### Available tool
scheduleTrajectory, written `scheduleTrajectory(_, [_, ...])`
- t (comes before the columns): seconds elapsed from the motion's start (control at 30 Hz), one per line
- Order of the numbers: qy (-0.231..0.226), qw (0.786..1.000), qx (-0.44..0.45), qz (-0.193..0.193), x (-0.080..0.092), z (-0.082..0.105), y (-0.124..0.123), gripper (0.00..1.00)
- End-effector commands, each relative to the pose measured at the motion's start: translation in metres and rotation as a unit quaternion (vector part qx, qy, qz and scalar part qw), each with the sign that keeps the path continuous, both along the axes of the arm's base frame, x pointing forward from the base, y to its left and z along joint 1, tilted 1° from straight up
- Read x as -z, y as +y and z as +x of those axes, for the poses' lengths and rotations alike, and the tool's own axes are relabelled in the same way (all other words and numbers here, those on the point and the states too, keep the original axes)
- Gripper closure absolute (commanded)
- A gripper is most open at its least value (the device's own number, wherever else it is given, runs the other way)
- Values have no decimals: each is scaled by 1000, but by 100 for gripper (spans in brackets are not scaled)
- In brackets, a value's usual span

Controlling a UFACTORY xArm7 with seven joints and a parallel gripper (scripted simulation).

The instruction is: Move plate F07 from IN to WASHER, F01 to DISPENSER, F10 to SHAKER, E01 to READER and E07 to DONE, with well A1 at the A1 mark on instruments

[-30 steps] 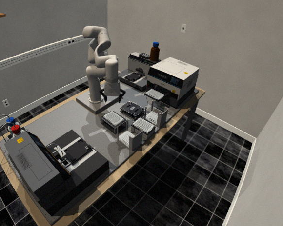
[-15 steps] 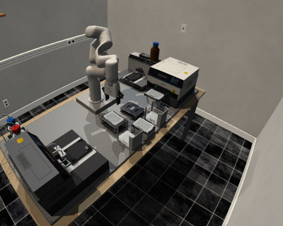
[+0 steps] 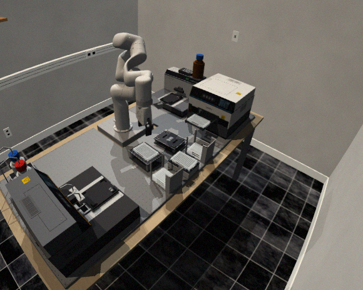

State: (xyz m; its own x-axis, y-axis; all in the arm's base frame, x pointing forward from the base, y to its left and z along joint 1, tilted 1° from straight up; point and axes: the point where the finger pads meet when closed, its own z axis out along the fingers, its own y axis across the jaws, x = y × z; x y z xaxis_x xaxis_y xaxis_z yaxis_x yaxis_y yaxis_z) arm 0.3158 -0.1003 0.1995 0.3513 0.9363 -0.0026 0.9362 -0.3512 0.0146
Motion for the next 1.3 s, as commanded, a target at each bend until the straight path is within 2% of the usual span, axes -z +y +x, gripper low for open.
scheduleTrajectory(0.0, [2, 998, 56, -3, -1, 1, 0, 0])
scheduleTrajectory(0.2, [1, 988, 157, -2, -1, 1, 0, 0])
scheduleTrajectory(0.4, [-1, 962, 274, -1, -1, 1, 0, 0])
scheduleTrajectory(0.53, [-1, 956, 294, 0, -1, 1, 0, 0])
scheduleTrajectory(0.7, [-2, 922, 388, 1, -1, 1, 0, 0])
scheduleTrajectory(0.73, [-2, 922, 388, 1, -1, 1, 0, 0])
scheduleTrajectory(1.03, [-4, 847, 531, 3, -1, 1, 0, 0])
scheduleTrajectory(1.1, [-4, 847, 531, 3, -1, 1, 0, 0])
scheduleTrajectory(1.23, [-5, 802, 597, 3, -1, 1, 0, 0])
scheduleTrajectory(1.27, [-5, 802, 598, 3, -1, 1, 0, 0])
